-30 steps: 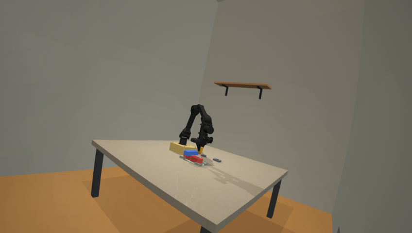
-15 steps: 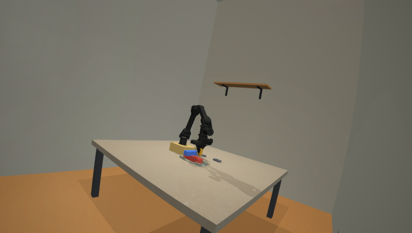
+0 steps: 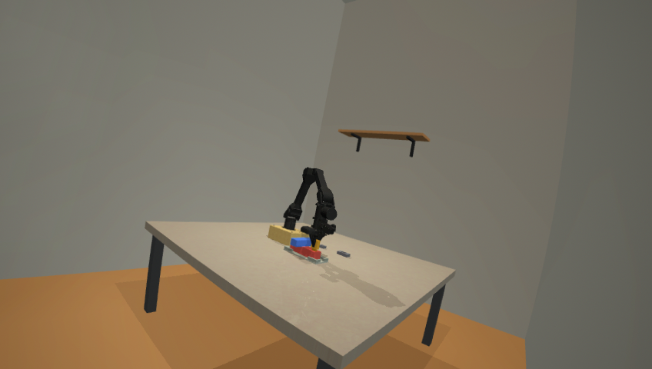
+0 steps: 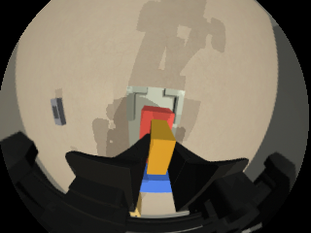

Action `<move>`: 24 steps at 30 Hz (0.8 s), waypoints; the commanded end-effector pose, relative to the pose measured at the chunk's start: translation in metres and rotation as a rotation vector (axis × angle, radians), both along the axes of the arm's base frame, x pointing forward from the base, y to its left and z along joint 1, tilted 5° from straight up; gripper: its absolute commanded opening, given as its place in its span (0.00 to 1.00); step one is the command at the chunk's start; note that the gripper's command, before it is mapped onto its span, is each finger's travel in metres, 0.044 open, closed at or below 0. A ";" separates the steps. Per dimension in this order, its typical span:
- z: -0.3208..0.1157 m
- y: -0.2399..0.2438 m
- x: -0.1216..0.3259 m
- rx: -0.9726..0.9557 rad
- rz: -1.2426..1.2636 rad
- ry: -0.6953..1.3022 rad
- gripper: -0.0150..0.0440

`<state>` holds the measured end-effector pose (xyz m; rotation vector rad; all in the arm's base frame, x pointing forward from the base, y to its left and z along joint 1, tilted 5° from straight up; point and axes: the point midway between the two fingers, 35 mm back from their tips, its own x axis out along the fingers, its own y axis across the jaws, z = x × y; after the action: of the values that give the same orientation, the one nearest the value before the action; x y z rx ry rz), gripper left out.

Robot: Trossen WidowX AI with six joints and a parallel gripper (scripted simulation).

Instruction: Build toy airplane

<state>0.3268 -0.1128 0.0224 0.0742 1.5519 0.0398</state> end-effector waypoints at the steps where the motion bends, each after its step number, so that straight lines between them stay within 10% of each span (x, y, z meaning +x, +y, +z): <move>1: -0.003 0.001 -0.001 0.000 -0.003 0.000 0.36; 13: -0.001 0.000 0.000 0.000 0.000 0.001 0.25; 24: -0.001 0.000 0.000 0.000 0.000 0.001 0.69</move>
<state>0.3264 -0.1125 0.0212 0.0753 1.5532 0.0408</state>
